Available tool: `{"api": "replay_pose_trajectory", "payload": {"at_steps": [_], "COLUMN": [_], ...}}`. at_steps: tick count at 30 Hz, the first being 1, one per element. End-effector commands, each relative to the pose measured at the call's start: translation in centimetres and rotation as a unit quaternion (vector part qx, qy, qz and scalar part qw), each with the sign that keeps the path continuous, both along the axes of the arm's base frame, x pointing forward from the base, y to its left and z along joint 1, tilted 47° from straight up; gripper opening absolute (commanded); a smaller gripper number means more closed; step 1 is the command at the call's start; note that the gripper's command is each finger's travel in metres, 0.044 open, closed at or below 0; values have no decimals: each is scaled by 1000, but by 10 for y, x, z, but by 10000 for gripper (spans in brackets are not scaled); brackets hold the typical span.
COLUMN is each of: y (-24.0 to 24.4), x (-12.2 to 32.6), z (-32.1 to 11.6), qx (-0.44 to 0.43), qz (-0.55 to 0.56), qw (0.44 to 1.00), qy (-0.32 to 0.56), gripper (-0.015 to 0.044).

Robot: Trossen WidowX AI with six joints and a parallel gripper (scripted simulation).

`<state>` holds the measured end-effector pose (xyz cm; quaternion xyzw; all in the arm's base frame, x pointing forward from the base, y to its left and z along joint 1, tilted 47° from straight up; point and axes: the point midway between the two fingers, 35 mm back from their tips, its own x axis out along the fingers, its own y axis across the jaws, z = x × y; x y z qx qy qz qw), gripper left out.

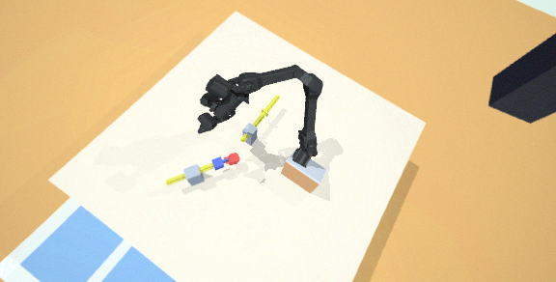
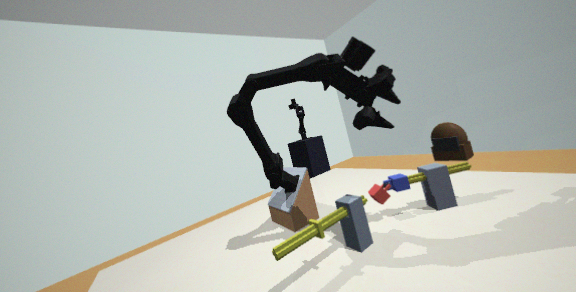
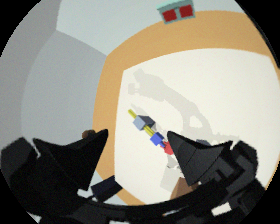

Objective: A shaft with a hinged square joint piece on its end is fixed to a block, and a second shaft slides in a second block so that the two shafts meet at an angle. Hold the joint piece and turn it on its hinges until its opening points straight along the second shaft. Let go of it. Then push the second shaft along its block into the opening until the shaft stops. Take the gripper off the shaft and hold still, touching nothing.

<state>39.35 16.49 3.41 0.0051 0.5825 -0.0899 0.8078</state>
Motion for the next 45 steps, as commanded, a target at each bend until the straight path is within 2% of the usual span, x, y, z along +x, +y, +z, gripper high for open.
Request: {"api": "replay_pose_trajectory", "payload": {"at_steps": [1,11,21,28,45], "y": [-13,-47,-79,-80,-85], "x": [-21,-72,-115,-116,-118], "z": [-28,-72,-92,-93,-96], "qx": [-48,-176,-305,-305,-239], "qz": [-27,-75,-97,-107,-340], "qw": [997,972,926,926,908], "qy": [47,139,198,193,55], "gripper": [440,440,440,440,440]}}
